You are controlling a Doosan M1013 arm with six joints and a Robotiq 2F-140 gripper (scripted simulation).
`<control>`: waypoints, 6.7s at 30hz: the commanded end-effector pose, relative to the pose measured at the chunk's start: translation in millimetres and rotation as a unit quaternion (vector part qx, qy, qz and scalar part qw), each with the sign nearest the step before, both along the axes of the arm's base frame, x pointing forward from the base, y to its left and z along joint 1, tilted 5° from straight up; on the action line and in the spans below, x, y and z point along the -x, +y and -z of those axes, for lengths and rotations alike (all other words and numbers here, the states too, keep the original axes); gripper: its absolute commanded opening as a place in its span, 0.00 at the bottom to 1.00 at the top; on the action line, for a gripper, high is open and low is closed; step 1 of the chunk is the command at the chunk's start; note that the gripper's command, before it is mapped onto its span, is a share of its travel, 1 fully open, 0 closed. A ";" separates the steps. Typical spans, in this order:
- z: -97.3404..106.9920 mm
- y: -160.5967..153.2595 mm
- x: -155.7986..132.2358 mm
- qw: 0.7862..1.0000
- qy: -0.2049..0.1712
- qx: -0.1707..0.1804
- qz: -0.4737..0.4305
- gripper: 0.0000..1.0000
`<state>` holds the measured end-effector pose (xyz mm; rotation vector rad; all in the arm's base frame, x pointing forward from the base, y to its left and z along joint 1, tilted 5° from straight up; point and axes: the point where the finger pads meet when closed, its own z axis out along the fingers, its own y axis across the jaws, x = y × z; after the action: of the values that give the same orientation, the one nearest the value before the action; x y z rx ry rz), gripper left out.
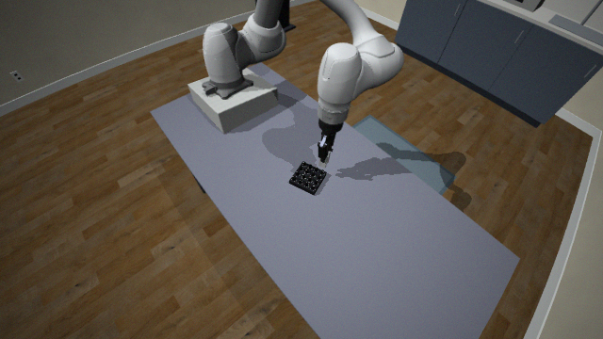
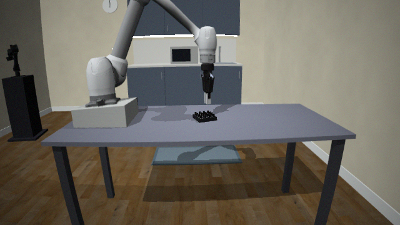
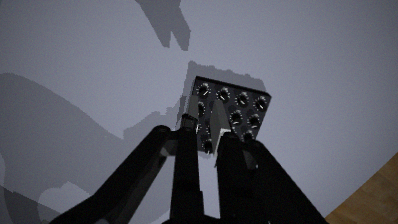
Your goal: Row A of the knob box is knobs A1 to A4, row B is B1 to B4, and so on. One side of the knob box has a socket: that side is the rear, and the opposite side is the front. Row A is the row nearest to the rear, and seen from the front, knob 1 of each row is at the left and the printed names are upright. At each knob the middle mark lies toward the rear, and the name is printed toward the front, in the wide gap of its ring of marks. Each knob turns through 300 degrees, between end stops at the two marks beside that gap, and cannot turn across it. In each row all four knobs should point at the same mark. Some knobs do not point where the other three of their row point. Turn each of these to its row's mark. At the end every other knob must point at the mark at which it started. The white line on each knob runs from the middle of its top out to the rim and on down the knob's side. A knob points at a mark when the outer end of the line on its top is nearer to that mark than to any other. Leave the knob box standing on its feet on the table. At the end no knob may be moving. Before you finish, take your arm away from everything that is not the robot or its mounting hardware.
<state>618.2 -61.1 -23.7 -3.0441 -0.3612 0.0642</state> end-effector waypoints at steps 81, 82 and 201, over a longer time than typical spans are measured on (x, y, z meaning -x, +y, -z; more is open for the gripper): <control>38.2 2.1 0.3 1.000 0.000 0.000 0.000 0.12; 38.2 2.1 0.3 1.000 0.000 0.000 0.000 0.12; 52.1 3.1 1.0 1.000 0.002 0.001 0.025 0.05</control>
<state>617.2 -58.0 -75.9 -3.0509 -0.3029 0.0662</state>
